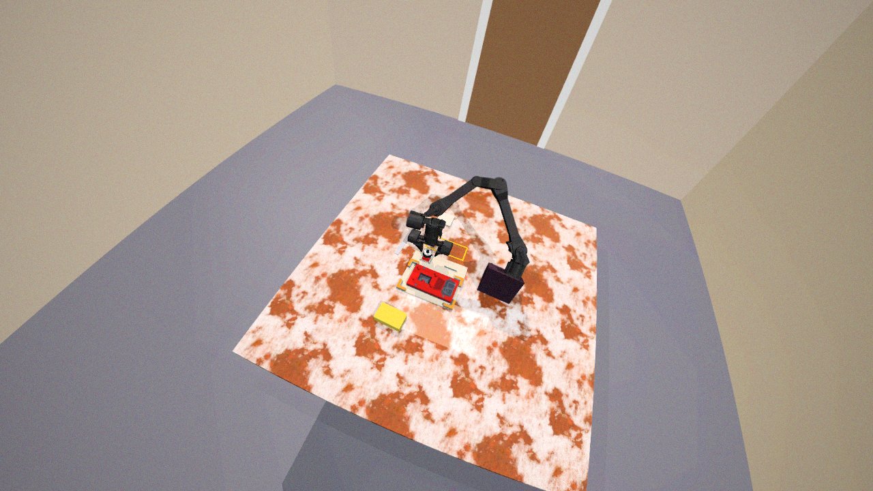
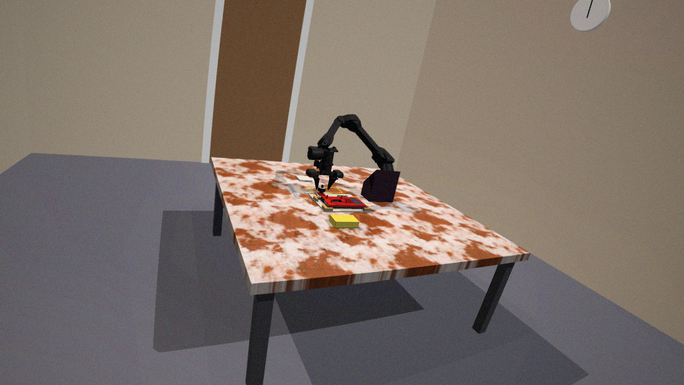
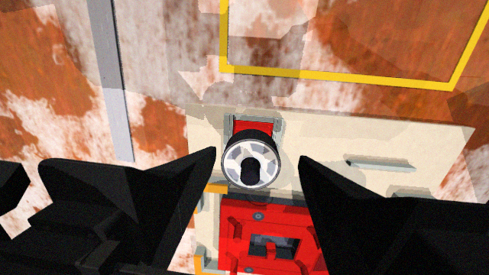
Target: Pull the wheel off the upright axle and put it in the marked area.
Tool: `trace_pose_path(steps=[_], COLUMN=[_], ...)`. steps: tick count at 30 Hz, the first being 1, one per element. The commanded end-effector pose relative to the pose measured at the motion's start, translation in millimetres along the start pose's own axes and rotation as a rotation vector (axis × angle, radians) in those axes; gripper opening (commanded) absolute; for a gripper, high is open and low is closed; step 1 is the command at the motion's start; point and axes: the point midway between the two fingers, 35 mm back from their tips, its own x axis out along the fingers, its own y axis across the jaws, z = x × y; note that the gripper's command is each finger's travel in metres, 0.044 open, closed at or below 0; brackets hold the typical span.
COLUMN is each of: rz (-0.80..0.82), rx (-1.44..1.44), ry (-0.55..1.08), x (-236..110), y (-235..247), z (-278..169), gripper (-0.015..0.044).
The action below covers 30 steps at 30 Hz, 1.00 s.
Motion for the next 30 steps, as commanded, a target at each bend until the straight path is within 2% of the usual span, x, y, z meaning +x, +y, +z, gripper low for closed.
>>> trace_pose_path(steps=[1, 20, 26, 30], rz=[0.000, 0.000, 0.001, 0.001], rx=[0.000, 0.000, 0.000, 0.000], ry=[0.000, 0.000, 0.000, 0.000], x=[0.0, 0.0, -1.1, -2.4], y=[0.0, 0.0, 0.1, 0.1], z=[0.0, 0.0, 0.0, -0.1], gripper=[0.0293, 0.0167, 0.0009, 0.0000])
